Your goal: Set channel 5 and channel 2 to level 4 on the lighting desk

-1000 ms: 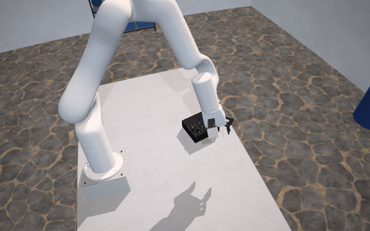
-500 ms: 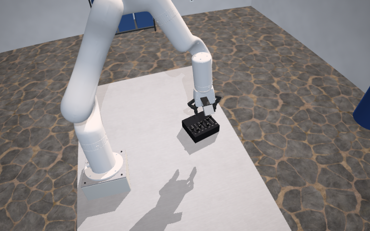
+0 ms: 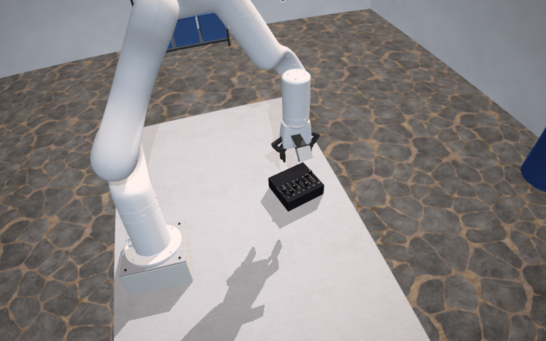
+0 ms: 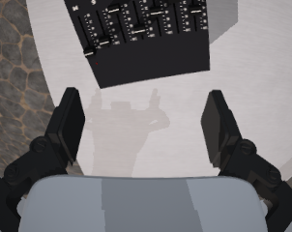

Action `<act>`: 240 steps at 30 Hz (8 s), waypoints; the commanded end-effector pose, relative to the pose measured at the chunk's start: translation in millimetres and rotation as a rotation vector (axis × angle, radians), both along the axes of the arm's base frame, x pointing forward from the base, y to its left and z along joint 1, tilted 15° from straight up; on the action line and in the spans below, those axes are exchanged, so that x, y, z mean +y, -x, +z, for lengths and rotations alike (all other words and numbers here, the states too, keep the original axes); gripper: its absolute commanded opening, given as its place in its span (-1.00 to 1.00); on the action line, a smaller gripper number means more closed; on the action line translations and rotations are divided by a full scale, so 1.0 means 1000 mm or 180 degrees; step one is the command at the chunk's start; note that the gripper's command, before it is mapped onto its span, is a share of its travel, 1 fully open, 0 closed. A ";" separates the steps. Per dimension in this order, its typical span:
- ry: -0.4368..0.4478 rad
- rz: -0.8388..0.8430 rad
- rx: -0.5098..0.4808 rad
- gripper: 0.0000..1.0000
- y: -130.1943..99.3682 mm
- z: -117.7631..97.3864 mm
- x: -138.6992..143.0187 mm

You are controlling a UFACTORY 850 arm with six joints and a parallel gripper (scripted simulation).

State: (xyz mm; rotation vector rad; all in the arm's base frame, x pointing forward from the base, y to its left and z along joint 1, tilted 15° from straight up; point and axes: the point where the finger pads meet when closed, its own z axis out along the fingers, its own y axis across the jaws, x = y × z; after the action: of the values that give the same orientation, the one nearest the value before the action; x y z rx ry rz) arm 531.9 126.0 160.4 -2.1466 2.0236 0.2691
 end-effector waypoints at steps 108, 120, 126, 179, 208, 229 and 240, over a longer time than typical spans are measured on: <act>0.0360 -0.8604 0.3616 1.00 -0.026 -0.071 -0.064; 0.0360 -0.8604 0.3616 1.00 -0.026 -0.071 -0.064; 0.0360 -0.8604 0.3616 1.00 -0.026 -0.071 -0.064; 0.0147 -0.2324 0.0835 1.00 -0.003 0.000 -0.001; 0.0017 -0.0559 0.0148 1.00 -0.001 -0.004 -0.002; -0.0053 -0.3472 0.0914 1.00 0.007 -0.047 -0.024; -0.0123 -0.5115 0.1354 1.00 0.016 -0.079 -0.042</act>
State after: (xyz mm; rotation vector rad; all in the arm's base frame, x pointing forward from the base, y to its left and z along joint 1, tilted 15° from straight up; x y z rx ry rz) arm 518.1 90.3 92.5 -0.2911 3.0370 0.4657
